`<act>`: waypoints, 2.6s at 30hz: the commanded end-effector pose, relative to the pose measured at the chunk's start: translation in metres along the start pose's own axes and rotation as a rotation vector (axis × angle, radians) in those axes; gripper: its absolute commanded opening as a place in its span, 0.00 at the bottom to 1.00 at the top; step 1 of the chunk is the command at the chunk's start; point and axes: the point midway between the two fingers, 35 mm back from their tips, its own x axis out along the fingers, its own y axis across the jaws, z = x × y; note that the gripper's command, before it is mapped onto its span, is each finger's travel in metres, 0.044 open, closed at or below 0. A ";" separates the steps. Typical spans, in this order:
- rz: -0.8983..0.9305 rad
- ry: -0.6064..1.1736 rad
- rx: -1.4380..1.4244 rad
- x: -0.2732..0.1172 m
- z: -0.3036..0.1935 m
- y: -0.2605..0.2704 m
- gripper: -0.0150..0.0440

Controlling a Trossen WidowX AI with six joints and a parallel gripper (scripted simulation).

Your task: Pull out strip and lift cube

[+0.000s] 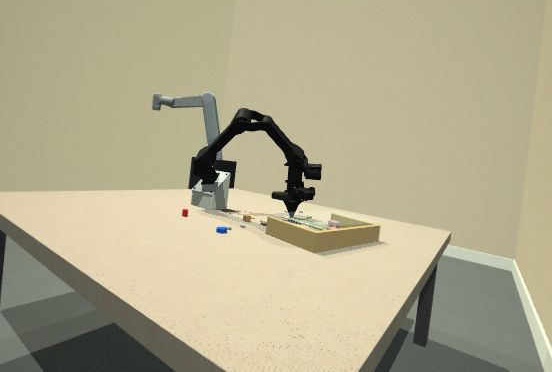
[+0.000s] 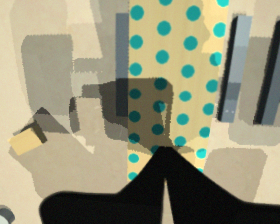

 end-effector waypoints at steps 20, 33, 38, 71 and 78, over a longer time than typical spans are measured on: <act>-0.007 0.031 -0.013 0.006 -0.044 -0.002 0.25; -0.006 0.032 -0.013 0.005 -0.064 -0.001 0.25; -0.006 0.032 -0.014 0.005 -0.072 -0.001 0.25; -0.005 0.034 -0.015 0.003 -0.106 0.000 0.25; -0.005 0.034 -0.015 0.003 -0.106 0.000 0.25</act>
